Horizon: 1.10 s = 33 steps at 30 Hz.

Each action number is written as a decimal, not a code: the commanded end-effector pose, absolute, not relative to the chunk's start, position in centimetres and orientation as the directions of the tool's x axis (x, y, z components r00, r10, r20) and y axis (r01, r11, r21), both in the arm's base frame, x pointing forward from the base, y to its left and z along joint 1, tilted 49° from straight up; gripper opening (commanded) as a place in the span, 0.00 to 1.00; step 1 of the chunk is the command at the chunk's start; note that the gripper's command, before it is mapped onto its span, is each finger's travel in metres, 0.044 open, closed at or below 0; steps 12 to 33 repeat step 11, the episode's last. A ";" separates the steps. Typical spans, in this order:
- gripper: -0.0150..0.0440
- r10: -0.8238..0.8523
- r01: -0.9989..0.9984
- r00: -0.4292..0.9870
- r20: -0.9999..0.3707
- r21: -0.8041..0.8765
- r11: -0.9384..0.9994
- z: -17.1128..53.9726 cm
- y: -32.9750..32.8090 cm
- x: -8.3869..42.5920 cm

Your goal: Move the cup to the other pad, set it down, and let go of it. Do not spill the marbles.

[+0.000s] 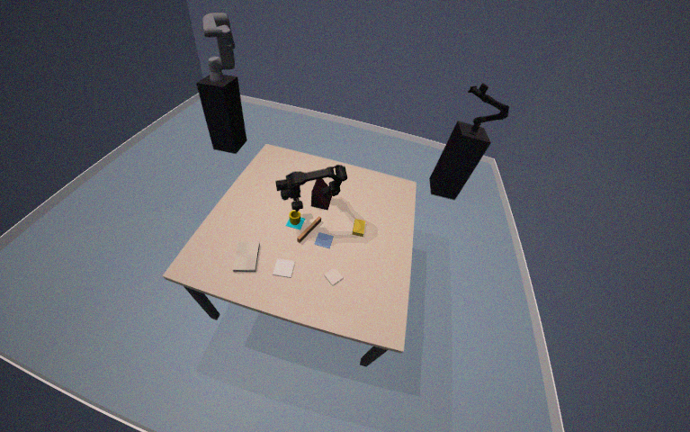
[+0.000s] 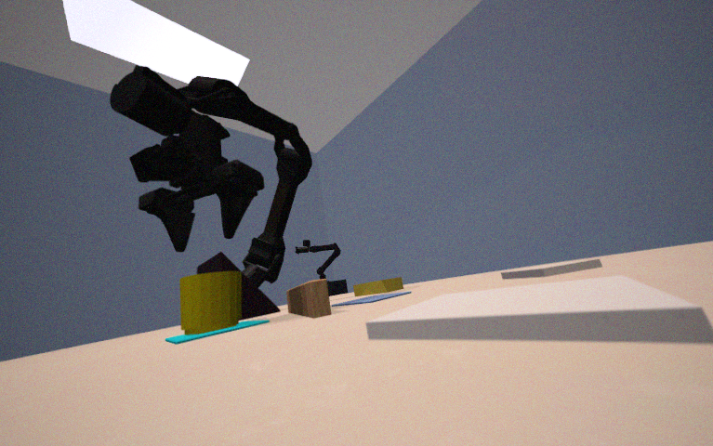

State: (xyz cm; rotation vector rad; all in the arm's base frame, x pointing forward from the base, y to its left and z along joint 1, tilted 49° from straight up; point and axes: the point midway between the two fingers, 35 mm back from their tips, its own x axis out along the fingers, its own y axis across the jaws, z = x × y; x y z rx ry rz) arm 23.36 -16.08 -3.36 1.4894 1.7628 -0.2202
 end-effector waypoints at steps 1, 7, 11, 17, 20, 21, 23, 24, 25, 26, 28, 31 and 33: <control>1.00 0.743 0.887 0.016 -0.669 0.352 0.298 -2.2 -17.5 23.4; 1.00 0.742 0.887 0.016 -0.670 0.353 0.299 -1.1 -18.4 23.3; 1.00 0.743 0.887 0.016 -0.670 0.353 0.299 -1.0 -18.3 23.2; 1.00 0.743 0.887 0.016 -0.670 0.353 0.299 -1.0 -18.3 23.2; 1.00 0.743 0.887 0.016 -0.670 0.353 0.299 -1.0 -18.3 23.2; 1.00 0.743 0.887 0.016 -0.670 0.353 0.299 -1.0 -18.3 23.2; 1.00 0.743 0.887 0.016 -0.670 0.353 0.299 -1.0 -18.3 23.2; 1.00 0.743 0.887 0.016 -0.670 0.353 0.299 -1.0 -18.3 23.2; 1.00 0.743 0.887 0.016 -0.670 0.353 0.299 -1.0 -18.3 23.2; 1.00 0.743 0.887 0.016 -0.670 0.353 0.299 -1.0 -18.3 23.2; 1.00 0.743 0.887 0.016 -0.670 0.353 0.299 -1.0 -18.3 23.2; 1.00 0.743 0.887 0.016 -0.670 0.353 0.299 -1.0 -18.3 23.2; 1.00 0.743 0.887 0.016 -0.670 0.353 0.299 -1.0 -18.3 23.2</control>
